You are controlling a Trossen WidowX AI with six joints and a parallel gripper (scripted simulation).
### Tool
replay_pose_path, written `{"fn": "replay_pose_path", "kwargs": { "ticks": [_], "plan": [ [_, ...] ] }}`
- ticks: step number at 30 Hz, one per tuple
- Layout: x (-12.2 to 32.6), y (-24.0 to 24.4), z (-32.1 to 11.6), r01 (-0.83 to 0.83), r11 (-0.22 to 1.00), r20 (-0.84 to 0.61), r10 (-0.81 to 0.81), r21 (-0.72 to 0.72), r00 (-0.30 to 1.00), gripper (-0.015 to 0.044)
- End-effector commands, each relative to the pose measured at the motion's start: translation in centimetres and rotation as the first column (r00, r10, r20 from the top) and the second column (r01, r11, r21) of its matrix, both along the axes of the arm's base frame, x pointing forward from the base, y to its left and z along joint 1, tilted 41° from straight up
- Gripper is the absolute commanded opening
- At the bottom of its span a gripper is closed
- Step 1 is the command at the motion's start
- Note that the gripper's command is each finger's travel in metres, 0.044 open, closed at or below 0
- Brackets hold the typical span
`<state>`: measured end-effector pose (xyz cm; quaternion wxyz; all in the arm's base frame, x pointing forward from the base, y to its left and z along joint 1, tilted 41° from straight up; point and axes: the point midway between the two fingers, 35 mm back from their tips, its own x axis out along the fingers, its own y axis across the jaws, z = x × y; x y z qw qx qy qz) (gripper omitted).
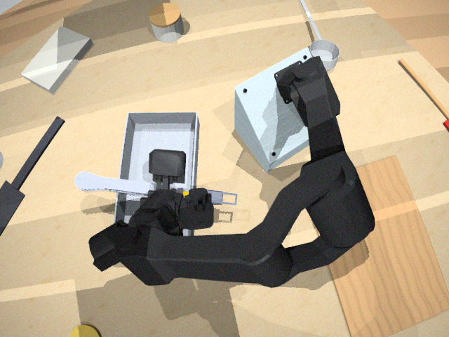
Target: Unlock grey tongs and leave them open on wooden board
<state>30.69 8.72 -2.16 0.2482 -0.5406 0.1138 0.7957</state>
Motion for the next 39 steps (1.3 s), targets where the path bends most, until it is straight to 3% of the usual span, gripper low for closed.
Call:
{"fn": "replay_pose_path", "kwargs": {
  "ticks": [1, 8, 15, 23, 30, 36, 39],
  "plan": [
    [-0.5, 0.3, -1.0, 0.005, 1.0, -0.013, -0.005, 0.002, 1.0, 0.026],
    [-0.7, 0.4, -1.3, 0.005, 1.0, -0.014, -0.005, 0.002, 1.0, 0.026],
    [-0.5, 0.3, -0.9, -0.001, 1.0, -0.004, 0.001, 0.0, 1.0, 0.0076],
    [-0.5, 0.3, -0.9, -0.001, 1.0, -0.004, 0.001, 0.0, 1.0, 0.0023],
    [-0.4, -0.3, -0.3, -0.001, 1.0, -0.004, 0.001, -0.001, 1.0, -0.015],
    [-0.4, -4.6, 4.5, 0.004, 1.0, -0.012, -0.004, -0.001, 1.0, -0.015],
    [-0.4, -4.8, 4.7, 0.005, 1.0, -0.013, -0.005, -0.001, 1.0, -0.015]
  ]
}}
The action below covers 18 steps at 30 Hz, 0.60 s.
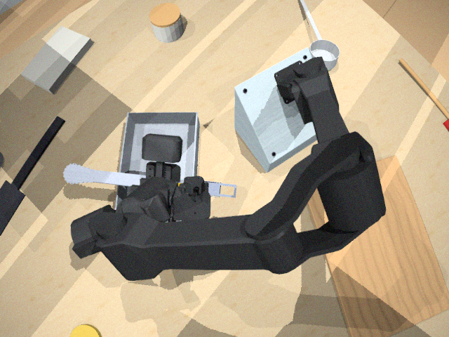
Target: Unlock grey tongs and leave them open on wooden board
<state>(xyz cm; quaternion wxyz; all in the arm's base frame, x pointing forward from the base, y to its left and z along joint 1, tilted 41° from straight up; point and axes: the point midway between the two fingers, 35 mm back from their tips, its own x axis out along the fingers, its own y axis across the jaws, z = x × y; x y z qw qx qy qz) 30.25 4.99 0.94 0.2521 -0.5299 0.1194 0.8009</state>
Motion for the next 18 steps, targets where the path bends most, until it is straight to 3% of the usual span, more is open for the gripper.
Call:
{"fn": "replay_pose_path", "kwargs": {
  "ticks": [1, 10, 18],
  "plan": [
    [0.01, -1.11, 1.64, -0.007, 1.0, 0.012, 0.007, -0.003, 1.0, -0.015],
    [-0.04, -1.1, 1.56, 0.003, 1.0, 0.019, -0.003, 0.015, 1.0, -0.015],
    [-0.39, -1.03, 1.12, 0.07, 0.986, 0.078, -0.082, 0.153, 0.994, -0.015]
  ]
}}
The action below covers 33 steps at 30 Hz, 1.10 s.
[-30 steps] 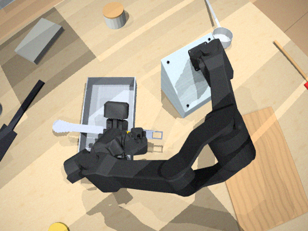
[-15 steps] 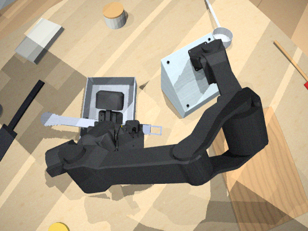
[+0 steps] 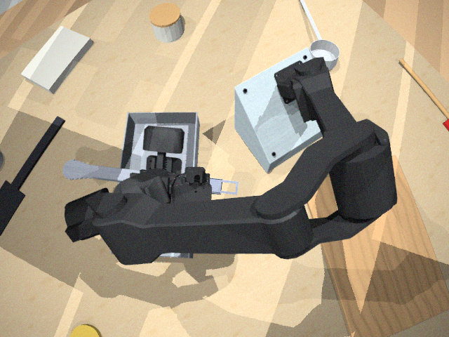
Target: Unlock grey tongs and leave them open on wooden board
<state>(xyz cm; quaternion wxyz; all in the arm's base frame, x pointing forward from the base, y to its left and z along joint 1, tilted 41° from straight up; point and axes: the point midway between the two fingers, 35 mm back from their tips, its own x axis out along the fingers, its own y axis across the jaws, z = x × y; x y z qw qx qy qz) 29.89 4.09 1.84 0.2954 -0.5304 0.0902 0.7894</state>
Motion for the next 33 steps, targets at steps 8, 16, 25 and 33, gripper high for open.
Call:
{"fn": "replay_pose_path", "kwargs": {
  "ticks": [8, 16, 25, 33],
  "plan": [
    [-0.4, -0.1, 0.1, 0.094, 0.973, 0.118, -0.12, 0.21, 0.986, -0.015],
    [-0.7, -0.2, 0.3, 0.127, 0.937, 0.178, -0.192, 0.325, 0.965, -0.015],
    [-0.9, 0.0, 0.0, 0.135, 0.939, 0.156, -0.192, 0.316, 0.969, -0.015],
    [-0.8, 2.3, 3.3, 0.229, 0.929, 0.097, -0.267, 0.291, 0.959, -0.015]
  ]
}}
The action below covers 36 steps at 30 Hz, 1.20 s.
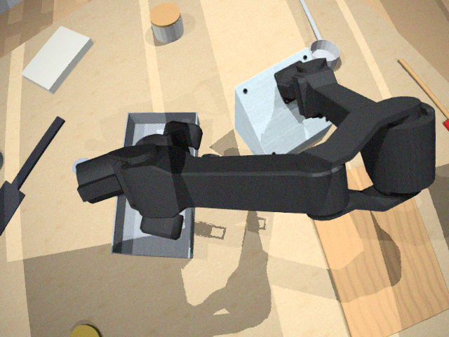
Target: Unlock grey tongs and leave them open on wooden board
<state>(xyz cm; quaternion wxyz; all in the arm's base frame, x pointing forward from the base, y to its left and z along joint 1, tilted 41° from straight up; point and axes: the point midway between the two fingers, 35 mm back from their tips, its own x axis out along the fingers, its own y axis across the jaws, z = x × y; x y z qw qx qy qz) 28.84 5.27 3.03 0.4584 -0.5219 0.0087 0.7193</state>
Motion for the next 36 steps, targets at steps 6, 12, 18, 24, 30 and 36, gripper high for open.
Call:
{"fn": "replay_pose_path", "kwargs": {
  "ticks": [6, 12, 18, 24, 30, 36],
  "plan": [
    [-0.3, 3.4, 5.4, 0.117, 0.993, -0.071, -0.119, -0.023, 0.99, -0.015],
    [-1.4, 5.6, 8.7, 0.194, 0.98, -0.13, -0.197, -0.033, 0.972, -0.015],
    [-3.1, 7.7, 11.9, 0.268, 0.962, -0.19, -0.271, -0.041, 0.944, -0.015],
    [-5.4, 9.4, 14.9, 0.339, 0.939, -0.252, -0.34, -0.049, 0.906, -0.015],
    [-7.4, 10.5, 17.1, 0.389, 0.92, -0.301, -0.387, -0.056, 0.872, -0.015],
    [-7.5, 10.7, 17.1, 0.39, 0.919, -0.303, -0.389, -0.06, 0.87, -0.015]
  ]
}}
